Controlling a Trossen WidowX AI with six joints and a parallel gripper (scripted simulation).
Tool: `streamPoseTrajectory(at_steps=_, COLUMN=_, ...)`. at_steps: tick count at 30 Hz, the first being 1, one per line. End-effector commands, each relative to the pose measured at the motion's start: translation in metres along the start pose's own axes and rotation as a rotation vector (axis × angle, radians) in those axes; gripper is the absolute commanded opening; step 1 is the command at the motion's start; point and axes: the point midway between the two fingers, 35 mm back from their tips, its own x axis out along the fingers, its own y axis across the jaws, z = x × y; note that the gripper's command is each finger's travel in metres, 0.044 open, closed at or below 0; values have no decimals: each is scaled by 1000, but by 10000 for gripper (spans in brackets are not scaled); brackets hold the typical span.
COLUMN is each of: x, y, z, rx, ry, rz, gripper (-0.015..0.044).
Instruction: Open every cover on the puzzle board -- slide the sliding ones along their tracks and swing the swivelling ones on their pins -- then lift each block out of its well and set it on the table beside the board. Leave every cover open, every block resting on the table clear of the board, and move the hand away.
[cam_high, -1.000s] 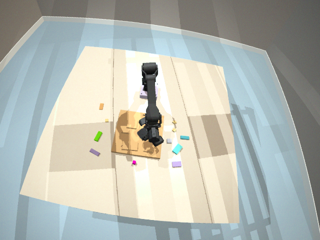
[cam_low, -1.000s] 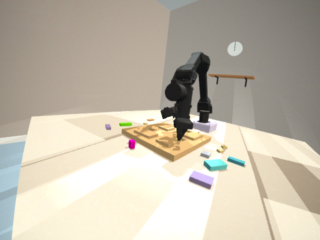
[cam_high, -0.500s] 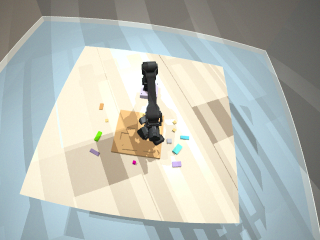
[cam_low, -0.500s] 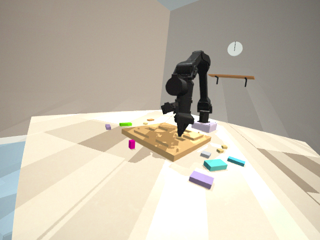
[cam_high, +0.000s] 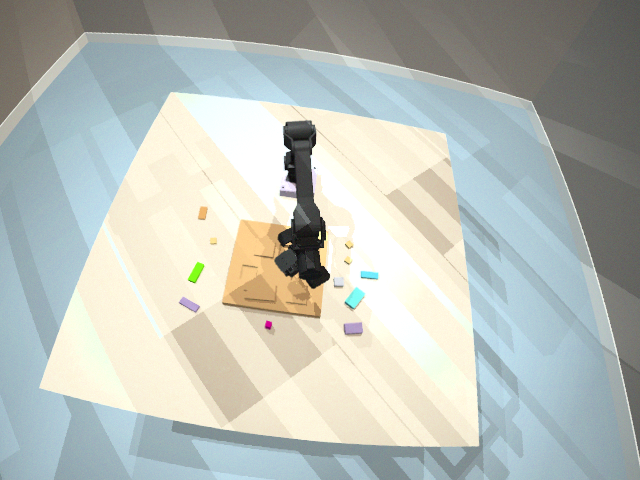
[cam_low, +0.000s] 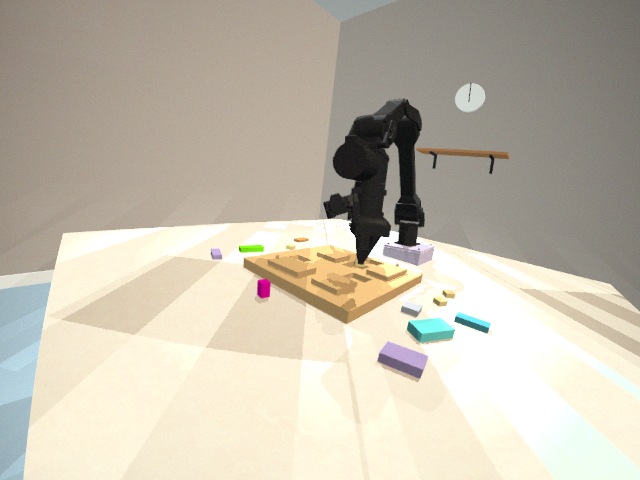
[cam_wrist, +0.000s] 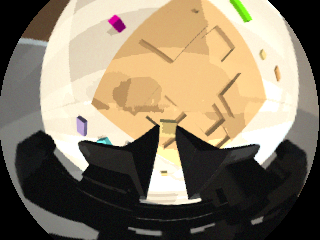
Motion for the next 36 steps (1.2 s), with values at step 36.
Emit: streamPoseTrajectory(at_steps=36, x=-54, y=-35, z=42, rx=5, ry=-7, rz=7, gripper=80)
